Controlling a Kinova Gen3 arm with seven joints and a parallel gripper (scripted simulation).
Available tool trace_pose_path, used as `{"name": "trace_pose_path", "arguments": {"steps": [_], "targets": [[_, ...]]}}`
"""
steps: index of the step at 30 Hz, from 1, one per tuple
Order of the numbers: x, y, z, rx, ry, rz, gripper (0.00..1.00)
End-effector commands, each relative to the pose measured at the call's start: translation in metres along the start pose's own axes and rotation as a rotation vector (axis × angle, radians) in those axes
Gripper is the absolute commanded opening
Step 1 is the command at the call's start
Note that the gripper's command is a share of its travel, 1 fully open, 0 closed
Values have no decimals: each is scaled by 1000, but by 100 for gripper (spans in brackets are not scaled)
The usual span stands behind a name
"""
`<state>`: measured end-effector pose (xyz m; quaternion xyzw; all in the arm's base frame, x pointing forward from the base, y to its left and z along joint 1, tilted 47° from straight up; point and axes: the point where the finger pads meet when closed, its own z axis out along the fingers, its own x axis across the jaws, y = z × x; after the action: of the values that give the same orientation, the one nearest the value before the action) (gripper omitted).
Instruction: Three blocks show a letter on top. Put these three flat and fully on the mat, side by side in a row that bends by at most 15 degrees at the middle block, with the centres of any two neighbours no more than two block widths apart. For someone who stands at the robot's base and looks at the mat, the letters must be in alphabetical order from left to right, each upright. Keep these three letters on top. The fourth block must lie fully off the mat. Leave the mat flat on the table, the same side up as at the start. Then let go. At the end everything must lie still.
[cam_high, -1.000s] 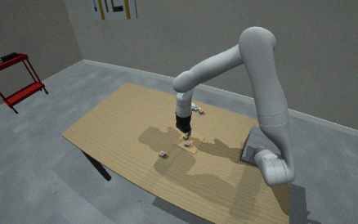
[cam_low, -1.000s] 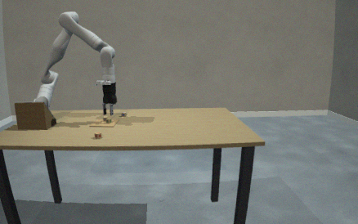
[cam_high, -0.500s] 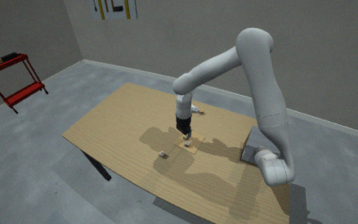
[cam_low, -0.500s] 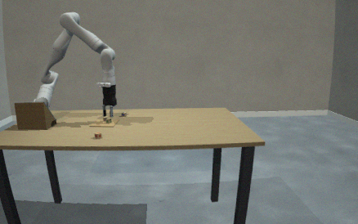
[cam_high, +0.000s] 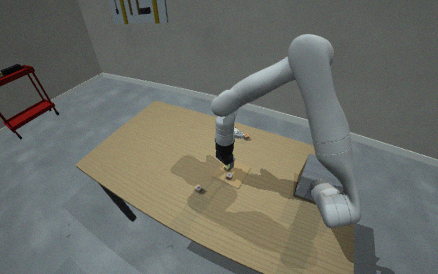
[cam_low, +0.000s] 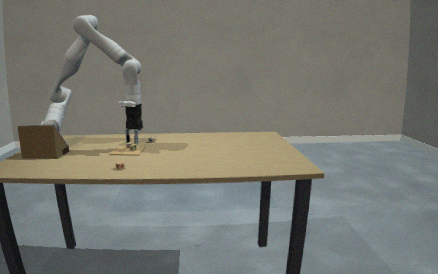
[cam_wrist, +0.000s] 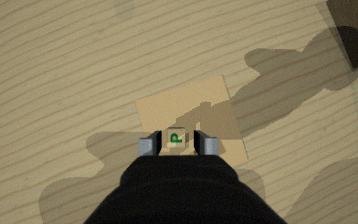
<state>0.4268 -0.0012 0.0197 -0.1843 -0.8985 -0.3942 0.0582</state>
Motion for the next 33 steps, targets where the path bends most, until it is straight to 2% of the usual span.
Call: {"name": "trace_pose_path", "arguments": {"steps": [1, 33], "targets": [[0, -1, 1, -1, -2, 10, 84], [-3, -1, 1, -1, -5, 10, 84]]}}
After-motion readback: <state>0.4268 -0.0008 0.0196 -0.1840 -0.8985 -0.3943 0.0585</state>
